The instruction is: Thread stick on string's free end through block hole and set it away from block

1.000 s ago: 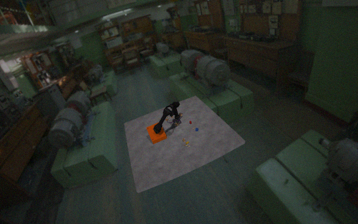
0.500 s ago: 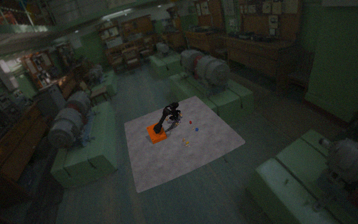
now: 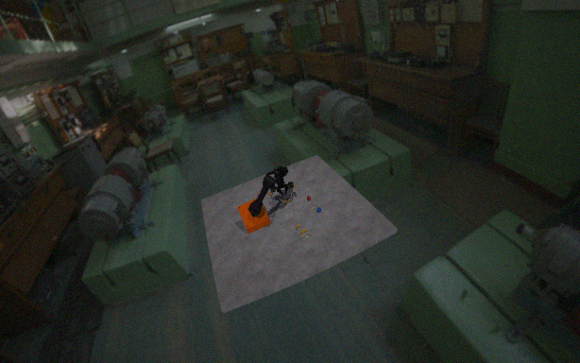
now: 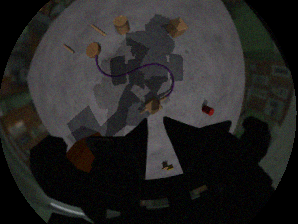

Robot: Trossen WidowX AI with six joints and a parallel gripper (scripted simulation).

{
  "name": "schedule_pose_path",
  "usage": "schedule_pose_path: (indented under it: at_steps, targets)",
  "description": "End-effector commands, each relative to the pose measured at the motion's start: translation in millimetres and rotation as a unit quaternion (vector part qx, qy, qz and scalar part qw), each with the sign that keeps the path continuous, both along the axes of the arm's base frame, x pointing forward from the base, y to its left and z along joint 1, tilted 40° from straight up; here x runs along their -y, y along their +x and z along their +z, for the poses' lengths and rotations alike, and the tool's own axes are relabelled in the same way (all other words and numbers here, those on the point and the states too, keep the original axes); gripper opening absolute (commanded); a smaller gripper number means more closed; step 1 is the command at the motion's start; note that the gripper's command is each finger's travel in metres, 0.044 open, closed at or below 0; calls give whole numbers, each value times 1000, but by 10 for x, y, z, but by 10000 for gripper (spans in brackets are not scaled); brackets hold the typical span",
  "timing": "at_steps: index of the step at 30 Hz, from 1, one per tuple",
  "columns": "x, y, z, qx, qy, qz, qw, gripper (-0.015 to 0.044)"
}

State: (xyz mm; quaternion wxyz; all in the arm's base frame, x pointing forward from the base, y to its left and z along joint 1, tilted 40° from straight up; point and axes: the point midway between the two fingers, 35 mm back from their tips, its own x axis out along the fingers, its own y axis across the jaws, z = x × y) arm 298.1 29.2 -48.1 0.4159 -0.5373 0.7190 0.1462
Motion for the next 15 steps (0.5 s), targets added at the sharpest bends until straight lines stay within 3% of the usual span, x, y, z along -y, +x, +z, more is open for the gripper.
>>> schedule_pose_path:
  at_steps: [1, 6, 15]
  targets:
    - [-35, -157, 50, 262, -18, -308, 914, 123]
    - [-32, -194, 52, 330, -28, -391, 859, 123]
    - [-32, -195, 52, 331, -28, -393, 857, 123]
